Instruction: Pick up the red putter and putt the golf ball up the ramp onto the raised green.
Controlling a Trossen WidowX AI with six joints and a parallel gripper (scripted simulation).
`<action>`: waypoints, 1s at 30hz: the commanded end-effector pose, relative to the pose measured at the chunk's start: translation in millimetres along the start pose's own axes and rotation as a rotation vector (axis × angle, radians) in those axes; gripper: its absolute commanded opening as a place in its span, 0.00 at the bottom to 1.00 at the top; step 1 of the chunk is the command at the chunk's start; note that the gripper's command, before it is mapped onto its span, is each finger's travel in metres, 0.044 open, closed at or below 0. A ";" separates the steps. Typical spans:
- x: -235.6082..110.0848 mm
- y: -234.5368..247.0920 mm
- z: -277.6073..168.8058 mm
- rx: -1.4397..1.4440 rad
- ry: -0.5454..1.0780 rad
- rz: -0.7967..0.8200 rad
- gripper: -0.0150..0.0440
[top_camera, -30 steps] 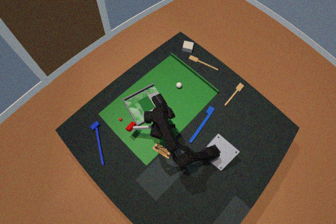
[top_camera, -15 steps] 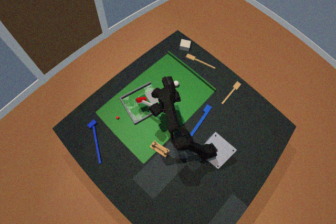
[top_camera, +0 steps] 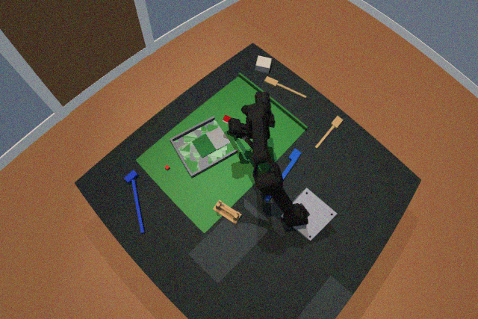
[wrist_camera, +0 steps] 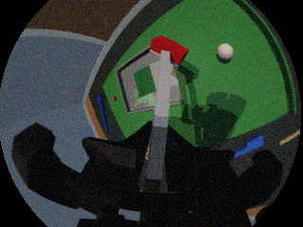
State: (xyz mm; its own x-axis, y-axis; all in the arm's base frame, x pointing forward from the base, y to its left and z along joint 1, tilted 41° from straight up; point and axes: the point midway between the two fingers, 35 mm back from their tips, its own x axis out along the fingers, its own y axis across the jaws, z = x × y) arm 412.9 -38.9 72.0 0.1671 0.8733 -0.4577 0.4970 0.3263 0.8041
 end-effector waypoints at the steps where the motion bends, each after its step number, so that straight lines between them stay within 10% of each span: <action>1: -18.9 -23.8 19.7 0.181 -0.035 0.011 0.25; 30: -23.9 -112.2 60.3 0.578 -0.075 0.065 0.25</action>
State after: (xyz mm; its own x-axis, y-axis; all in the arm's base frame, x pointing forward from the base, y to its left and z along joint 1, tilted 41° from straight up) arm 405.2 -118.0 -24.1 0.2572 0.8530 -0.4541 0.8654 0.0058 0.5011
